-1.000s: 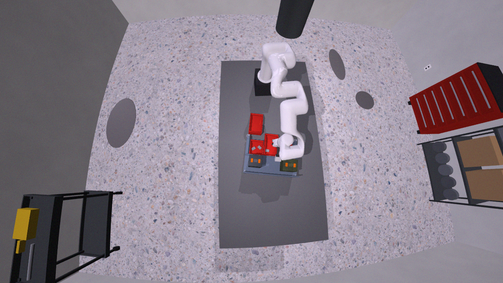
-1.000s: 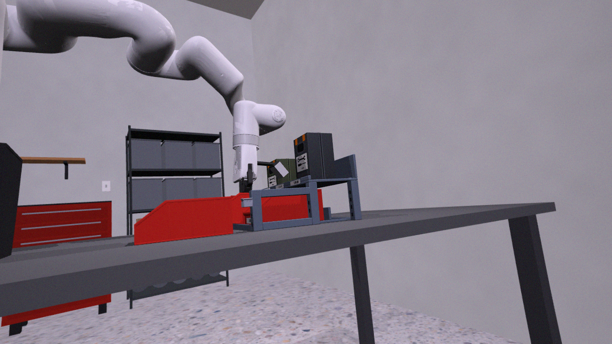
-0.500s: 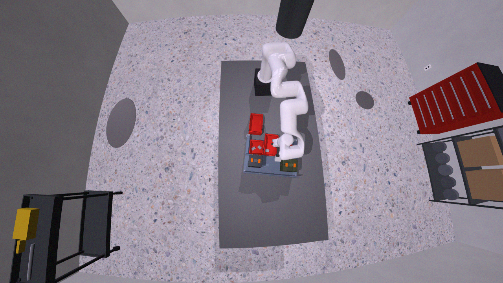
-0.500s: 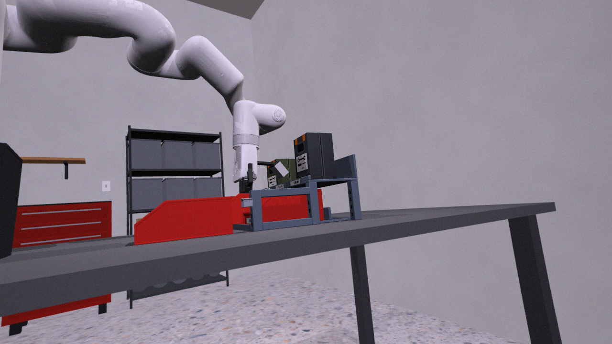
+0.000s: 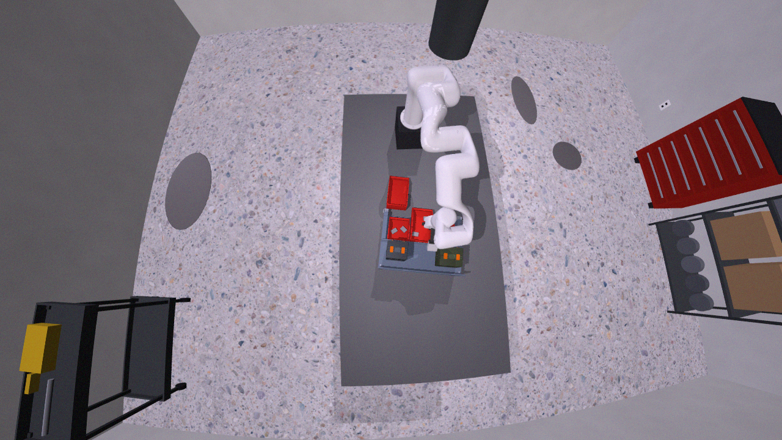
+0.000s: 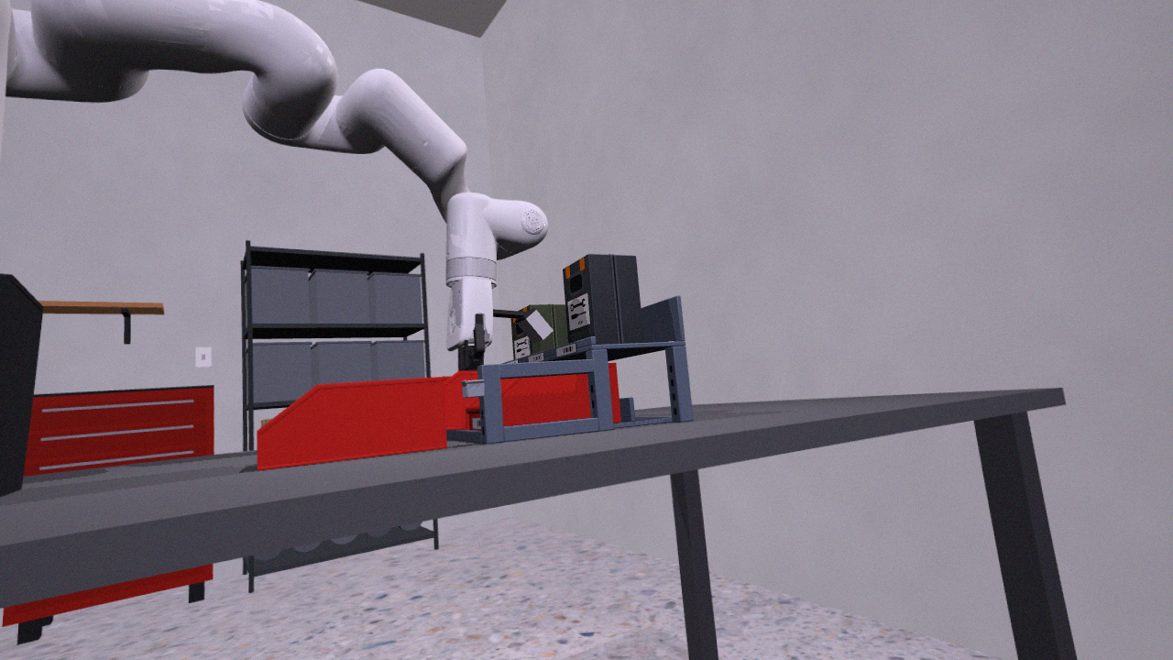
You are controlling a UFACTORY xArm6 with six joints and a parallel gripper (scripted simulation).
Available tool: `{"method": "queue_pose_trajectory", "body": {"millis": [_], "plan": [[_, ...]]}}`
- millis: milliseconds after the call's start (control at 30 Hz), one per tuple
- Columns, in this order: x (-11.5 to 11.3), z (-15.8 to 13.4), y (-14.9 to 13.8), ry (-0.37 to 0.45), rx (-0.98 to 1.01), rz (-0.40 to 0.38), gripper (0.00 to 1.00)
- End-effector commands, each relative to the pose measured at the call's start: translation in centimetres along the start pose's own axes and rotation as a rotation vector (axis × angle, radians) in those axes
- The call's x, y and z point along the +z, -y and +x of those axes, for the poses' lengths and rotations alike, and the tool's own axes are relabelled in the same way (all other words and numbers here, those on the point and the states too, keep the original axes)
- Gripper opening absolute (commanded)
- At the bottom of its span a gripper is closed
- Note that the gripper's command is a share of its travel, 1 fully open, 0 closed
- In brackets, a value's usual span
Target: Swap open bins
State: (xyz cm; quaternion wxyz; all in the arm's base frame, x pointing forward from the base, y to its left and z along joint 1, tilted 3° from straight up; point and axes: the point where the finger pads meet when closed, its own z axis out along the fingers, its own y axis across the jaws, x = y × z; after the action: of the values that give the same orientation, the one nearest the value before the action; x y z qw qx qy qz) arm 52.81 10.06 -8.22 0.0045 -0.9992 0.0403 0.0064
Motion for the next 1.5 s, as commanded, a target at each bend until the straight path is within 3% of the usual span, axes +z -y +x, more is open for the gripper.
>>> {"method": "queue_pose_trajectory", "body": {"millis": [0, 767, 1467], "plan": [[-0.2, 0.1, 0.0, -0.003, 0.000, 0.001, 0.10], [-0.5, 0.1, 0.0, -0.003, 0.000, 0.001, 0.10], [-2.4, 0.0, 0.0, -0.003, 0.000, 0.001, 0.10]]}}
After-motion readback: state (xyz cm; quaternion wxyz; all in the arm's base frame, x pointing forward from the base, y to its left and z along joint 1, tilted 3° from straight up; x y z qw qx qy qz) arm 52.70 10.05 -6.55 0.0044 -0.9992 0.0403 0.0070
